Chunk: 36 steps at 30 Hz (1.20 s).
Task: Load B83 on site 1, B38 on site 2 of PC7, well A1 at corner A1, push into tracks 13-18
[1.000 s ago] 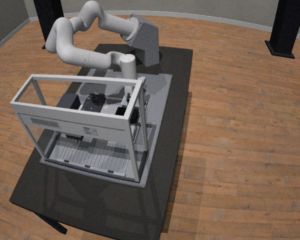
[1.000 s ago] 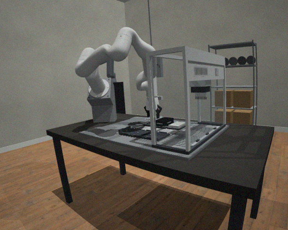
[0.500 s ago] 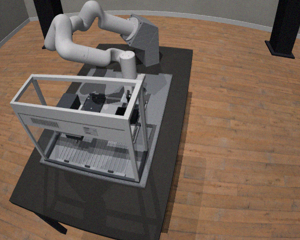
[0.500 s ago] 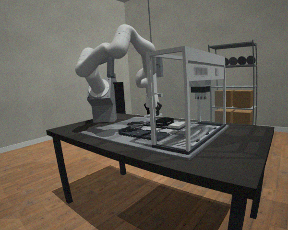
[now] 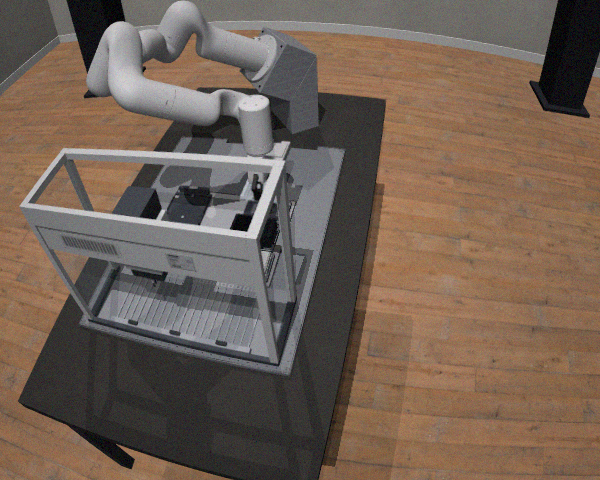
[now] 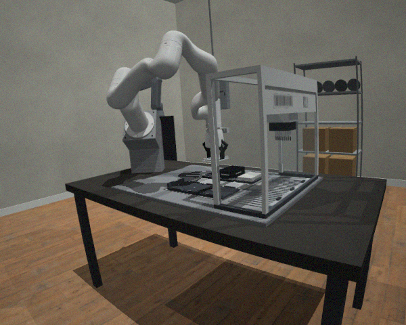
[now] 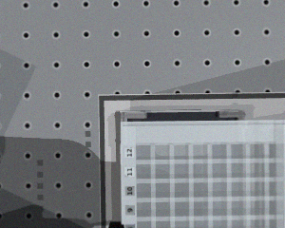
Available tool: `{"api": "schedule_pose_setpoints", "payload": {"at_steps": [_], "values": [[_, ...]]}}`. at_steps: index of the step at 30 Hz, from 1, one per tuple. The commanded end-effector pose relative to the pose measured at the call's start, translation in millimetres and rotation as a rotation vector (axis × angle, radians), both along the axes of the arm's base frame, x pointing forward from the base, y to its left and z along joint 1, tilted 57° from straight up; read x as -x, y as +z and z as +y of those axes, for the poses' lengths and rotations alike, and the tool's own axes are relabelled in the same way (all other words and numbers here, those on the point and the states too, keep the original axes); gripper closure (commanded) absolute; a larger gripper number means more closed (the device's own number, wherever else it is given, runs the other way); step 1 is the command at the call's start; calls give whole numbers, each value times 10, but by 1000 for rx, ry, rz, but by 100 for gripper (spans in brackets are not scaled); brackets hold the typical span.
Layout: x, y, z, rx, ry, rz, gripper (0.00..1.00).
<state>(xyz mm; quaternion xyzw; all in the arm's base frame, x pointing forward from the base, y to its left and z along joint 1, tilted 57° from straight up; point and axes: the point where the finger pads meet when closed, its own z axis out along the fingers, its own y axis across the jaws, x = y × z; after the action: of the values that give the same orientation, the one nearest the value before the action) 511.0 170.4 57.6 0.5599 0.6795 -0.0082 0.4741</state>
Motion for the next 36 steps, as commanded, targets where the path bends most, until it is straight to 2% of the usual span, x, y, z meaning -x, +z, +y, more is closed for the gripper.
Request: {"api": "schedule_pose_setpoints", "payload": {"at_steps": [1,21,30,33,36], "values": [[36,35,37,0,1,0,100],[223,197,196,0,1,0,100],[223,197,196,0,1,0,100],[211,237,170,16,15,14,100],[172,359,91,16,15,14,100]]}}
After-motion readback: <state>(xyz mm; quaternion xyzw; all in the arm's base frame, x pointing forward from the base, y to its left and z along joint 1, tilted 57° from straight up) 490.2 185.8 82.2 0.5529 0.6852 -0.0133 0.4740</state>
